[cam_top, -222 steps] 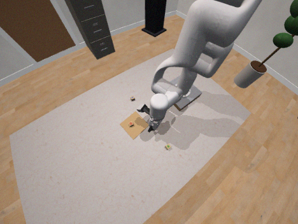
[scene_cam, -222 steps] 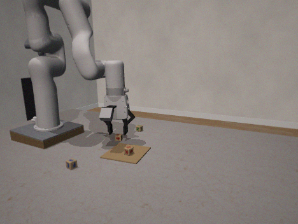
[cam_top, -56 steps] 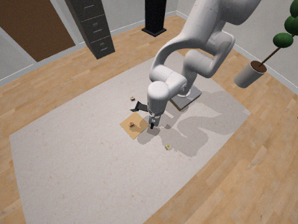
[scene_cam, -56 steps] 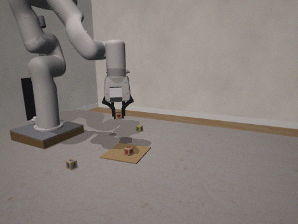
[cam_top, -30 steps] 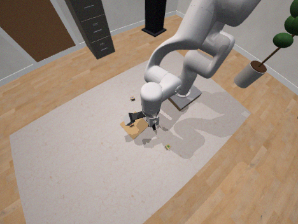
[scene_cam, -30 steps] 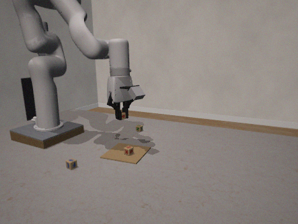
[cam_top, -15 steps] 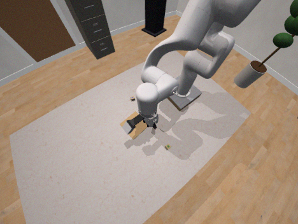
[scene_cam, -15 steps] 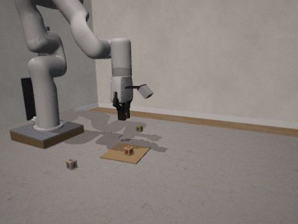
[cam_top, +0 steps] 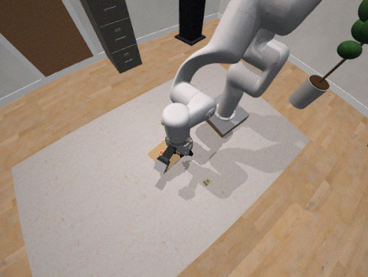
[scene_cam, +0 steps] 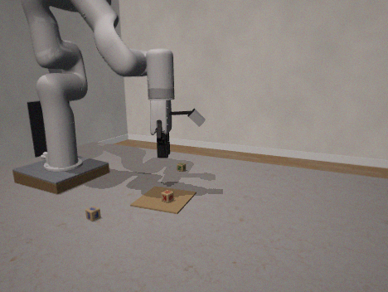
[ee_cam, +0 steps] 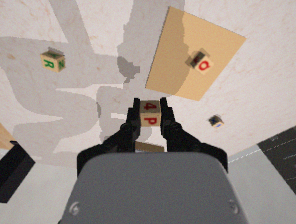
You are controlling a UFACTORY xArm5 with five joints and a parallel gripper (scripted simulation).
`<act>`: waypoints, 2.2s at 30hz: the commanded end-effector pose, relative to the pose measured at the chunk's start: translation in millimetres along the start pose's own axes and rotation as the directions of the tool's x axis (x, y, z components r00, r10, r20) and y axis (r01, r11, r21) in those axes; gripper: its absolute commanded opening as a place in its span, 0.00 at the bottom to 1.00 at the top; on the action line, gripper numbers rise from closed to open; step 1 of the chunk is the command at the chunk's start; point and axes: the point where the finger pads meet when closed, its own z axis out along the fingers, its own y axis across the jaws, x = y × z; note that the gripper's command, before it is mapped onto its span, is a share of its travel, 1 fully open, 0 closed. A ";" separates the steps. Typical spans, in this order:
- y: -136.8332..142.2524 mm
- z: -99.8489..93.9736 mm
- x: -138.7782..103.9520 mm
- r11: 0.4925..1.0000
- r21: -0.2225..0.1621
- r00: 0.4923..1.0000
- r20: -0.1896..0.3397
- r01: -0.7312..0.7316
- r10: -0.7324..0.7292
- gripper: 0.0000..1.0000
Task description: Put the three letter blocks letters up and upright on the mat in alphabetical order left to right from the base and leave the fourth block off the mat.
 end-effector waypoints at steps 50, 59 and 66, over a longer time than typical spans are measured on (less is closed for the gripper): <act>37.4 -0.9 29.1 0.397 -0.003 0.397 0.003 0.918 -0.918 0.21; 37.5 -0.9 29.2 0.395 -0.003 0.395 0.003 0.919 -0.919 0.21; 37.5 -0.5 29.2 0.395 -0.003 0.395 0.003 0.919 -0.919 0.21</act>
